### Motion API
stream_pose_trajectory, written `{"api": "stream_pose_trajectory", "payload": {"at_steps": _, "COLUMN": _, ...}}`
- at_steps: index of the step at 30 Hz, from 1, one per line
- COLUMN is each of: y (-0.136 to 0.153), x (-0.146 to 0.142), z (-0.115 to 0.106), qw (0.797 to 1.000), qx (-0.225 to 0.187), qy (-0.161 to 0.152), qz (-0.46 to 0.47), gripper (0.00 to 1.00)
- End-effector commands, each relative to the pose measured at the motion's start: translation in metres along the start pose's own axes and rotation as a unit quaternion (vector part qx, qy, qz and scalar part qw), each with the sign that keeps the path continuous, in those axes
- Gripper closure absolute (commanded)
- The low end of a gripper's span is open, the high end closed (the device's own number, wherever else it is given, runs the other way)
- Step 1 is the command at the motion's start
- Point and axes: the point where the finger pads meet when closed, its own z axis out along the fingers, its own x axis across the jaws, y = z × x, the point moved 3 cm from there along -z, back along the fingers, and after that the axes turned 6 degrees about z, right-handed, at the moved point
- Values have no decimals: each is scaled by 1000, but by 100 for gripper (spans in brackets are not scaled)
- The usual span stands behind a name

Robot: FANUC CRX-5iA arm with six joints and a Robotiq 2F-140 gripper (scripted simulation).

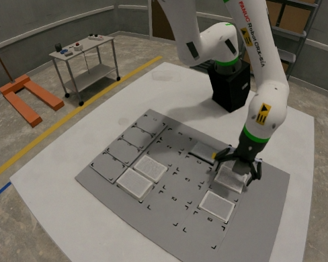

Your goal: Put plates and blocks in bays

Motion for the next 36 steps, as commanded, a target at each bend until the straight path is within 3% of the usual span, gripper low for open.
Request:
{"api": "stream_pose_trajectory", "payload": {"at_steps": 1, "y": -1, "x": -1, "z": 1, "qw": 1000, "qx": 1, "qy": -1, "qz": 0, "gripper": 0}}
{"api": "stream_pose_trajectory", "payload": {"at_steps": 17, "y": -1, "x": -1, "z": 19, "qw": 1000, "qx": 1, "qy": -1, "qz": 0, "gripper": 0}}
{"api": "stream_pose_trajectory", "payload": {"at_steps": 36, "y": -1, "x": -1, "z": 19, "qw": 1000, "qx": 1, "qy": -1, "qz": 0, "gripper": 4}}
